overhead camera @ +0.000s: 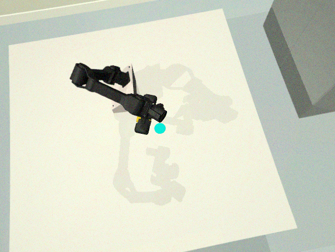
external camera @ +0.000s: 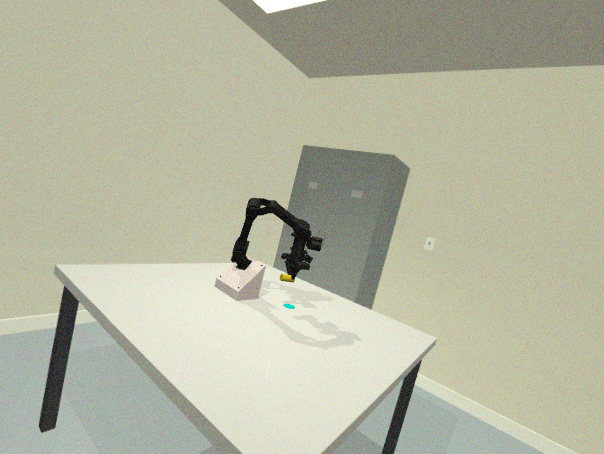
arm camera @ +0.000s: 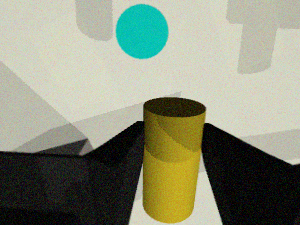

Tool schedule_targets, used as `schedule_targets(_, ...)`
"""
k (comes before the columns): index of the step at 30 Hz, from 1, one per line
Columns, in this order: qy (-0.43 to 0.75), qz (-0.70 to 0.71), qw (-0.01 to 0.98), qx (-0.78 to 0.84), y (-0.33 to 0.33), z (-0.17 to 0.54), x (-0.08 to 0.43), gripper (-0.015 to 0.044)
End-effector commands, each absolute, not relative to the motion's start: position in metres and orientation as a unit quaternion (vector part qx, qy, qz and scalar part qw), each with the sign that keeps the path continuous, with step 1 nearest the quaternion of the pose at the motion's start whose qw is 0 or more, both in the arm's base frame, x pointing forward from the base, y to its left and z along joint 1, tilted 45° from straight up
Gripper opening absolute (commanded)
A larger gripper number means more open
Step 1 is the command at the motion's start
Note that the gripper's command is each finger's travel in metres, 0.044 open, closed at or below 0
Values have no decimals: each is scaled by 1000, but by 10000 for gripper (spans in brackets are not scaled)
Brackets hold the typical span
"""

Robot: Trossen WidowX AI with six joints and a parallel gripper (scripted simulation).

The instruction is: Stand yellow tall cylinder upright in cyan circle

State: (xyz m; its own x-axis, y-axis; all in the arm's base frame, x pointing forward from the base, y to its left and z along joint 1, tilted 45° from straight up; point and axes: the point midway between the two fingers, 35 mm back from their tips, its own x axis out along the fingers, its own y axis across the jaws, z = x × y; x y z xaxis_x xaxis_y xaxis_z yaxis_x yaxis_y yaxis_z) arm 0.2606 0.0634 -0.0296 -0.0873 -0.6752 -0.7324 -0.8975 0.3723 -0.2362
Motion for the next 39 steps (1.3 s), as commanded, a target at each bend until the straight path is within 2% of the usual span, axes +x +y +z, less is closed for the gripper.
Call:
schedule_targets(1, 724, 140, 403, -543, 76, -41, 261, 105)
schedule_targets(13, 725, 144, 392, -548, 100, -69, 256, 105)
schedule_targets(39, 735, 196, 427, -490, 91, -85, 249, 105)
